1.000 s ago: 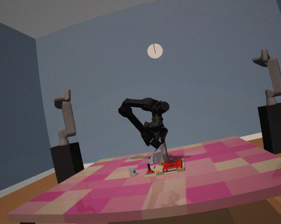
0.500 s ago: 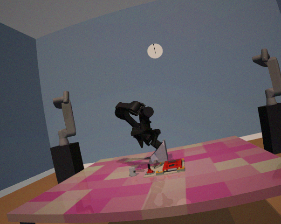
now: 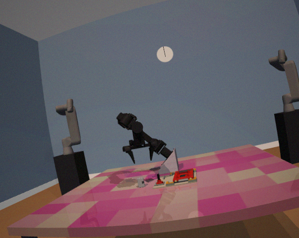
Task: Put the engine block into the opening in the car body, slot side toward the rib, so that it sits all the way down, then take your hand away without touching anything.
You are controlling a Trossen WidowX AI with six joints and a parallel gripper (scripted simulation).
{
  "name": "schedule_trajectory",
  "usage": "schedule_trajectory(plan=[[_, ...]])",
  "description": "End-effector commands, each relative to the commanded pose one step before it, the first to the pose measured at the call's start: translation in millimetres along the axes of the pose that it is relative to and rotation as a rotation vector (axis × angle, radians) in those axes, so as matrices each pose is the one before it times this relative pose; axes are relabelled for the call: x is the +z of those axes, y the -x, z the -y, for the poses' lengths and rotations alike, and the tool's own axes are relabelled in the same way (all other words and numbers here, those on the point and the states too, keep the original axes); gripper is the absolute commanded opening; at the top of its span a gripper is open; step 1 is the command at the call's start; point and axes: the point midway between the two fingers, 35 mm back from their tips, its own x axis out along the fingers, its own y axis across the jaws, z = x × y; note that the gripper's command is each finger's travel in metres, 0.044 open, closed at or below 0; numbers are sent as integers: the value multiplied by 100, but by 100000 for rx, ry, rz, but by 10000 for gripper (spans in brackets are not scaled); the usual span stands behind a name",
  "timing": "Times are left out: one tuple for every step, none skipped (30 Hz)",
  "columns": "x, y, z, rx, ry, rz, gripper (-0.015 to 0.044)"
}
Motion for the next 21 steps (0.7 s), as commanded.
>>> schedule_trajectory(plan=[[1067,-366,-2135,-2081,-13839,2535,440],[251,-103,-511,-358,-3331,721,440],[198,-83,-423,-278,-2727,594,440],[114,-49,-256,-161,-1637,358,440],[37,-16,-86,-53,-546,120,440],[0,0,0,0,0,0,440],[0,0,0,0,0,0,440],[0,0,0,0,0,0,440],[0,0,0,0,0,0,440],[-17,-205,1,-10,-2,-5,440],[-41,-615,3,-20,-7,-14,440],[-37,-1024,1,-2,-12,-16,440],[10,-1325,-4,53,-13,-7,440],[52,-1015,-6,83,-8,8,440],[50,-606,-4,67,-3,11,440],[20,-201,-1,25,-1,5,440],[0,0,0,0,0,0,440],[0,0,0,0,0,0,440],[0,0,0,0,0,0,440],[9,-120,12,2,0,0,440],[31,-361,36,8,-1,1,440]])
